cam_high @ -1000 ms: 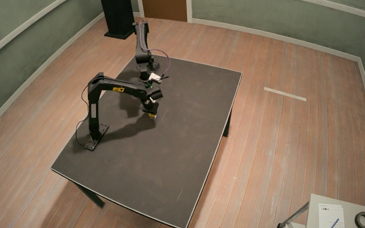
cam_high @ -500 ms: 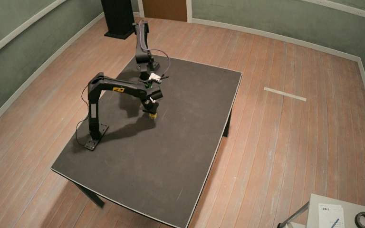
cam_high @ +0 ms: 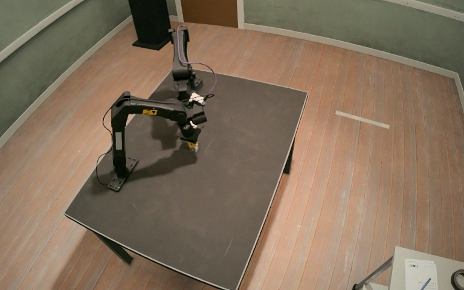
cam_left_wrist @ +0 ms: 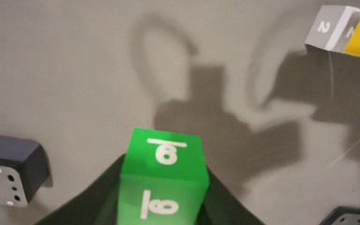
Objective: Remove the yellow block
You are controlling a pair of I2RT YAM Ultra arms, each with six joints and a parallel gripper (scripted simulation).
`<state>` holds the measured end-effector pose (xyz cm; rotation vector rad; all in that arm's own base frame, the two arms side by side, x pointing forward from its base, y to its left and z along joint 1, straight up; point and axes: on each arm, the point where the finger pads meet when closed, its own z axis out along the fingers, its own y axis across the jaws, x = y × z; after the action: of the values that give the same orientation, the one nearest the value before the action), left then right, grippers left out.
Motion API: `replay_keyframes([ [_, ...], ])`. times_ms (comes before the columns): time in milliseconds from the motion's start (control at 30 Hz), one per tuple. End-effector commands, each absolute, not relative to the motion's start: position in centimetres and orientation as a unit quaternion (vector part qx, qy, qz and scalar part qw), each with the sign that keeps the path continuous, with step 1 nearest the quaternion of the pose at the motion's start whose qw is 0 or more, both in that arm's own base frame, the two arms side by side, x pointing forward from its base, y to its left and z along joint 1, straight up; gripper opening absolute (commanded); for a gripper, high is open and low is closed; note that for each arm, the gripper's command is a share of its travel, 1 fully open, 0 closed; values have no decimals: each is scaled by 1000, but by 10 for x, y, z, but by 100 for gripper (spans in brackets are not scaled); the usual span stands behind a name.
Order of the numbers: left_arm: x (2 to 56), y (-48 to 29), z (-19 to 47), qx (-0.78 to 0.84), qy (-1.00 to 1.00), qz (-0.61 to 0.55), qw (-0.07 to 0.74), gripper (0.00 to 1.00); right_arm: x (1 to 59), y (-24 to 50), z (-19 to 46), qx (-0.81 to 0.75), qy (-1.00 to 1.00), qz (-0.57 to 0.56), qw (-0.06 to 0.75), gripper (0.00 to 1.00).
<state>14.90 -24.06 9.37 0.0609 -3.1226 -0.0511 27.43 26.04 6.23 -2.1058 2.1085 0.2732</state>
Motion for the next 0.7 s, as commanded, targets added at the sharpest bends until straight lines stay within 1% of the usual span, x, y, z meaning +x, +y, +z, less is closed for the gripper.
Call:
replay_keyframes([
  [0,154,-243,104,23,-1000,1,-1,27,279,265,90,-704,697,91,101,27],
  [333,154,-243,104,23,-1000,1,-1,27,282,263,89,-704,695,88,115,27],
  [667,154,-243,104,23,-1000,1,-1,27,230,209,78,-699,701,84,112,27],
])
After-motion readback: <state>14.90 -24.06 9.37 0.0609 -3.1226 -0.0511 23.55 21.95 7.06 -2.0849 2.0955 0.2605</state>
